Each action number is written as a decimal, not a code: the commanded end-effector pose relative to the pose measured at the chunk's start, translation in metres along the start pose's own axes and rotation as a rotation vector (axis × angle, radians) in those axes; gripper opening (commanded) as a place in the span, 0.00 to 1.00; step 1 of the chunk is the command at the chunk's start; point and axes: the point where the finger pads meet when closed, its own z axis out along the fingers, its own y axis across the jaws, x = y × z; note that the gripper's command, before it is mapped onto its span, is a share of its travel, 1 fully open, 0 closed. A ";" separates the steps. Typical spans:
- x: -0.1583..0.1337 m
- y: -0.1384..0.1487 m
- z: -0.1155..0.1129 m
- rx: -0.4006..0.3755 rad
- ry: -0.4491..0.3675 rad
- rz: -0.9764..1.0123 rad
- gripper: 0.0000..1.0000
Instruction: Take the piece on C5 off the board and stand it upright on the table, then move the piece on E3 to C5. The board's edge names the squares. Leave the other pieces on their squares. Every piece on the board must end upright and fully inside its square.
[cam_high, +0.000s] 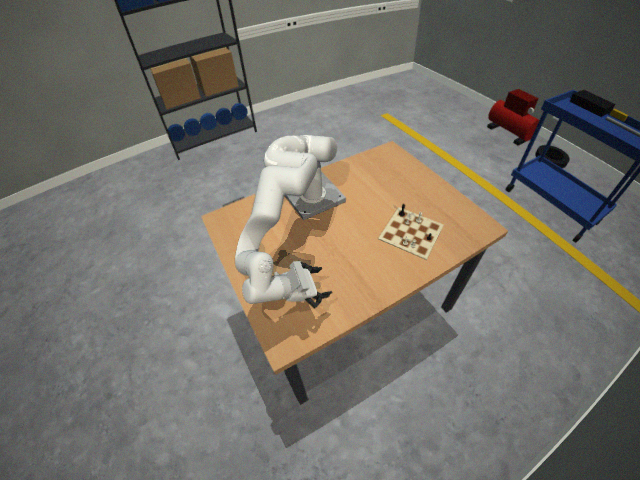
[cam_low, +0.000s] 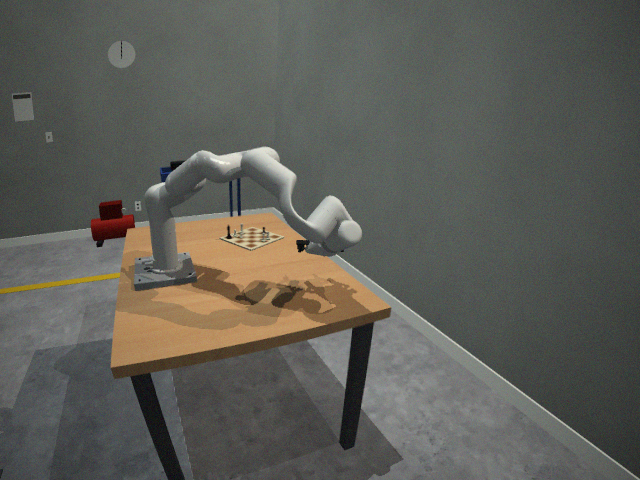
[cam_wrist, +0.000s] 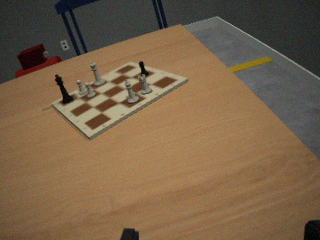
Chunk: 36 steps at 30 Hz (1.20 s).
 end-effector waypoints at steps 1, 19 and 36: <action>0.022 0.025 0.036 0.088 -0.061 -0.069 1.00; 0.087 0.060 0.167 0.319 -0.237 -0.295 1.00; 0.095 0.061 0.183 0.344 -0.256 -0.322 1.00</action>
